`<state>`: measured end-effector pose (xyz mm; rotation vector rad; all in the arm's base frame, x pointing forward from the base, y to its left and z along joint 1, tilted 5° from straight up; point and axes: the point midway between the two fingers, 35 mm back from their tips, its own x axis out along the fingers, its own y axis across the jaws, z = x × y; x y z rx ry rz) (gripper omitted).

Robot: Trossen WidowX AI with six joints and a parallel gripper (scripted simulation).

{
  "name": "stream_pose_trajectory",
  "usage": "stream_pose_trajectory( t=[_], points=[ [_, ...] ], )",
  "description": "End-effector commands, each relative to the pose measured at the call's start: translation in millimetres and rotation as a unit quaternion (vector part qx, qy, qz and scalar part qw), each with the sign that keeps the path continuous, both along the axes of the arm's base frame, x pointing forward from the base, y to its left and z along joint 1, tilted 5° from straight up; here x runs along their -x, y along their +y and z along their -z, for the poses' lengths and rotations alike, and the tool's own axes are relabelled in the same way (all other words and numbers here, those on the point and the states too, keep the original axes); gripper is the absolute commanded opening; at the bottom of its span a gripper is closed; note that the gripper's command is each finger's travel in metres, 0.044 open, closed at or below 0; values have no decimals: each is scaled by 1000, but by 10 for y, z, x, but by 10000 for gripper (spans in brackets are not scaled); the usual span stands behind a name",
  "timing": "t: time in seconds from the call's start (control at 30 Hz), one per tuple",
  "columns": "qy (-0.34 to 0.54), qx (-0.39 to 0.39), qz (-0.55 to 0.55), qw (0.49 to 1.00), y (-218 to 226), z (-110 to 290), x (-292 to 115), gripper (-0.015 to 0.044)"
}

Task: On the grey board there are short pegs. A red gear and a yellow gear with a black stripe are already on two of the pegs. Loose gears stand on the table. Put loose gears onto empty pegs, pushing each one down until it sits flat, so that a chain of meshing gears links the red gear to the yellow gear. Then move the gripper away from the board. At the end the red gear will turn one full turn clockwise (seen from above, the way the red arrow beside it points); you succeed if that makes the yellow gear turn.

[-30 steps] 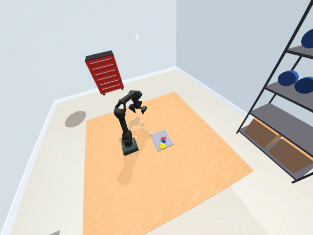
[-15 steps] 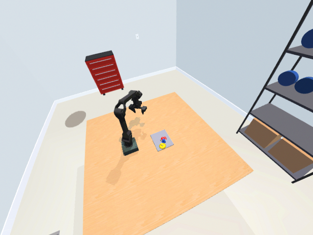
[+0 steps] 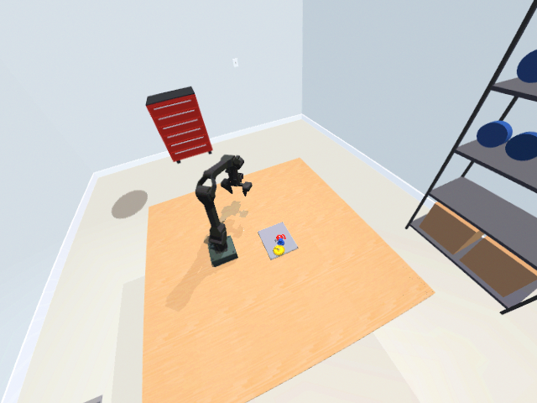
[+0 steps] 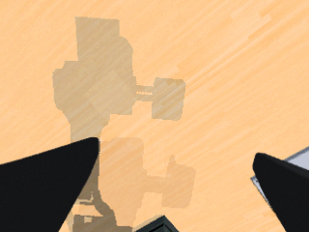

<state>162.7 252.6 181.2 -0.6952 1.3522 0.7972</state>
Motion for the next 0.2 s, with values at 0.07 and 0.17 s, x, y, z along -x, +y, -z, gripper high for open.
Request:
stream_pose_trajectory(
  t=[0.07,0.17],
  points=[
    [-1,1,2,1000,-6,-4,-3,440],
    [-1,1,2,1000,-6,-4,-3,440]
  ],
)
